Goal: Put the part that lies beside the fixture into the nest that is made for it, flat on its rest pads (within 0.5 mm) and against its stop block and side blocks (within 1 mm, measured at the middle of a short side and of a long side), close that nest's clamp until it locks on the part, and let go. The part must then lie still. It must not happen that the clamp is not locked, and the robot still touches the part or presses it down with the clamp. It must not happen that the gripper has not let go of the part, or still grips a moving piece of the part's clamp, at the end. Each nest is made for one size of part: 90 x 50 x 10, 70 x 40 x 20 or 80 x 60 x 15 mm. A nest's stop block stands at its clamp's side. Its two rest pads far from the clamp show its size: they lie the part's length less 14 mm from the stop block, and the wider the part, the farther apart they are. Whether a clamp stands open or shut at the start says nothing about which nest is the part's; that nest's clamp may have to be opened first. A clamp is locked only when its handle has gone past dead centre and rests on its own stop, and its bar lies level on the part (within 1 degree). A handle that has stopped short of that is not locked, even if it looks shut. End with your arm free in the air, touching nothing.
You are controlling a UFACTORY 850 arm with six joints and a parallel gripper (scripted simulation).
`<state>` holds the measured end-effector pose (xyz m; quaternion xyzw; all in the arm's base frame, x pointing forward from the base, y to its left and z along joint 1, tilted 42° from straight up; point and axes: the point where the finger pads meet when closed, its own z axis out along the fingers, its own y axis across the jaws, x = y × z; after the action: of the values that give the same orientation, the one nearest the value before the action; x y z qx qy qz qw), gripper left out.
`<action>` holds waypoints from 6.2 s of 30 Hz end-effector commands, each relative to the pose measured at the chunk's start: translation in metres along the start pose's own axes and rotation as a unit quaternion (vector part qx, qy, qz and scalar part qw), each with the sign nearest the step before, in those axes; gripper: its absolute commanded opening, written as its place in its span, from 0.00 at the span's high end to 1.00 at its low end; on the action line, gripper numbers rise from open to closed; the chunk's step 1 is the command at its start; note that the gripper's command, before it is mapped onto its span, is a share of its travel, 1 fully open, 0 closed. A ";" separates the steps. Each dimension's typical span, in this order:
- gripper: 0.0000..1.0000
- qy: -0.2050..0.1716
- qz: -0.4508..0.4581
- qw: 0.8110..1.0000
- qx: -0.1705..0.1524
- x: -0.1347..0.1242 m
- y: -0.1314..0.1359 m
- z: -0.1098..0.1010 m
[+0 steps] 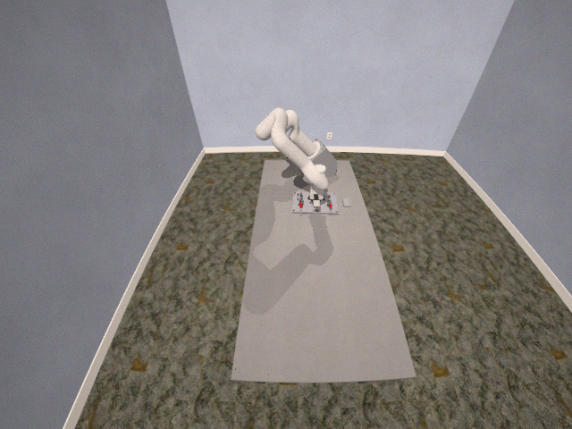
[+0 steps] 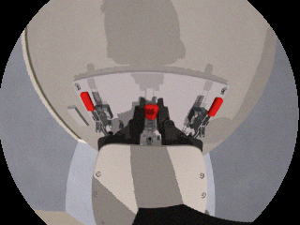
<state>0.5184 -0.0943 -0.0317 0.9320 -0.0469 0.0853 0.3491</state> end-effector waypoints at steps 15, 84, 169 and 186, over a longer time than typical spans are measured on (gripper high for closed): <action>1.00 0.000 0.000 1.000 0.000 -0.015 0.000 -0.012; 1.00 0.000 0.000 1.000 0.000 -0.038 0.000 -0.015; 0.53 0.000 0.000 1.000 0.000 -0.042 0.000 -0.071; 0.53 0.000 0.000 1.000 0.000 -0.042 0.000 -0.075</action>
<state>0.4672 -0.0441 0.0154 0.9321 -0.0468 0.0851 0.3491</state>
